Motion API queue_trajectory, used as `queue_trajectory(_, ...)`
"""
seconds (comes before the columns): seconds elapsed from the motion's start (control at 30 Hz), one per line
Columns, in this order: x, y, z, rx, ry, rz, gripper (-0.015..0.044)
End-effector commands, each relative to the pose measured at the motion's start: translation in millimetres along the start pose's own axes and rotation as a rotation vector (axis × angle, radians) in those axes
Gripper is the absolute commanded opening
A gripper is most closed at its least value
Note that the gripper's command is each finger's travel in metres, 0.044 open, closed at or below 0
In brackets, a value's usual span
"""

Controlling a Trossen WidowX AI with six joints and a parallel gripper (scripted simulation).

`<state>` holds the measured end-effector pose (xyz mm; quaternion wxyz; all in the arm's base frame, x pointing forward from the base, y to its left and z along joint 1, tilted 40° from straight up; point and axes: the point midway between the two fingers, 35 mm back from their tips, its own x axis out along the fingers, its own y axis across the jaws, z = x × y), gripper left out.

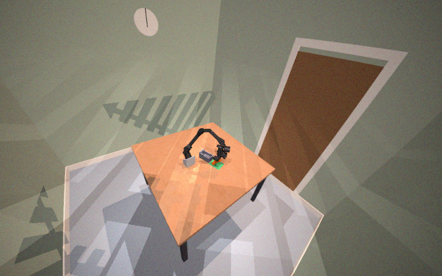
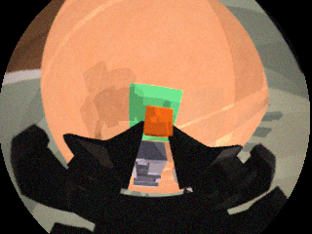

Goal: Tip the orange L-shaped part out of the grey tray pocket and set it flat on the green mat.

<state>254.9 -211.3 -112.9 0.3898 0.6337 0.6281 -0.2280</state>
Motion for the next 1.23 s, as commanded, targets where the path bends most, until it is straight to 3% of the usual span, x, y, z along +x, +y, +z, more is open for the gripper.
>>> queue_trajectory(0.0, -2, 0, 0, 0.000, 0.000, 0.000, 0.0263)
queue_trajectory(0.2, -60, 1, 2, 0.005, -0.001, 0.002, 0.0400)
queue_trajectory(0.3, -84, -1, 0, 0.006, 0.000, 0.003, 0.0400)
queue_trajectory(1.2, -79, -1, 2, 0.014, -0.006, 0.015, 0.0400)
